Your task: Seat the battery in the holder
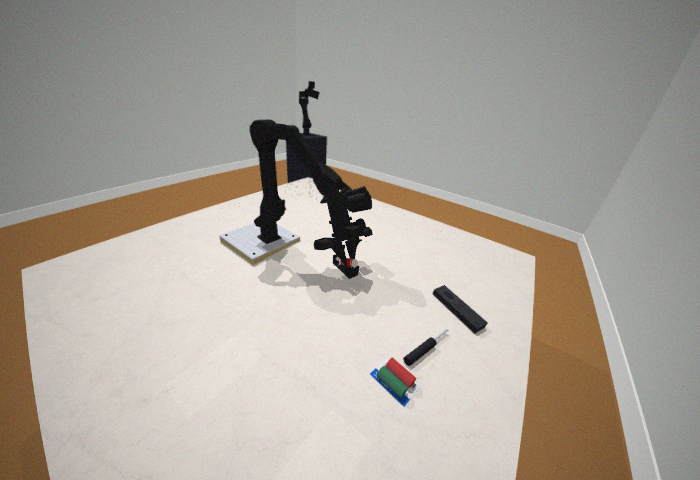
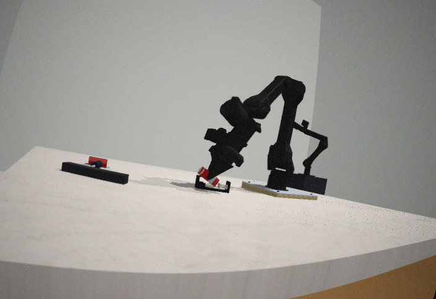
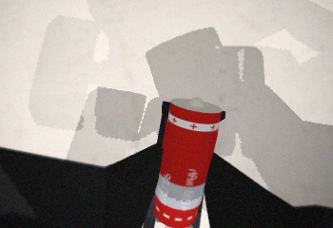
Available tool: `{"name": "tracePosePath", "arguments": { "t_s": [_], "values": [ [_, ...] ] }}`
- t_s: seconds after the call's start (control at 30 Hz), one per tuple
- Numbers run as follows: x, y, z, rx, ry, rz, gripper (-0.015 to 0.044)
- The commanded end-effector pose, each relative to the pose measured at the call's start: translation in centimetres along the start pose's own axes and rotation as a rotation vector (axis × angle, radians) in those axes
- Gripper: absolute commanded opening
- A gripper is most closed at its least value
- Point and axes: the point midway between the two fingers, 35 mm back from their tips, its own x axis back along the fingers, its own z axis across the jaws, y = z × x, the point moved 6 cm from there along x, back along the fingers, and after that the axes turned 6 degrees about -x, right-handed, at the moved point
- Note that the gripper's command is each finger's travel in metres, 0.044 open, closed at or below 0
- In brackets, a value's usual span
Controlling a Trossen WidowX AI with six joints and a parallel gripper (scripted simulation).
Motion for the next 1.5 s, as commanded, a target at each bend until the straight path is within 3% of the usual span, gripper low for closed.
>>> {"name": "tracePosePath", "arguments": {
  "t_s": [0.0,1.47],
  "values": [
    [-0.2,-0.7,-0.1,-0.002,0.001,-0.019,0.0084],
    [0.4,-2.1,-0.4,-0.004,0.005,0.021,0.0084]
  ]
}}
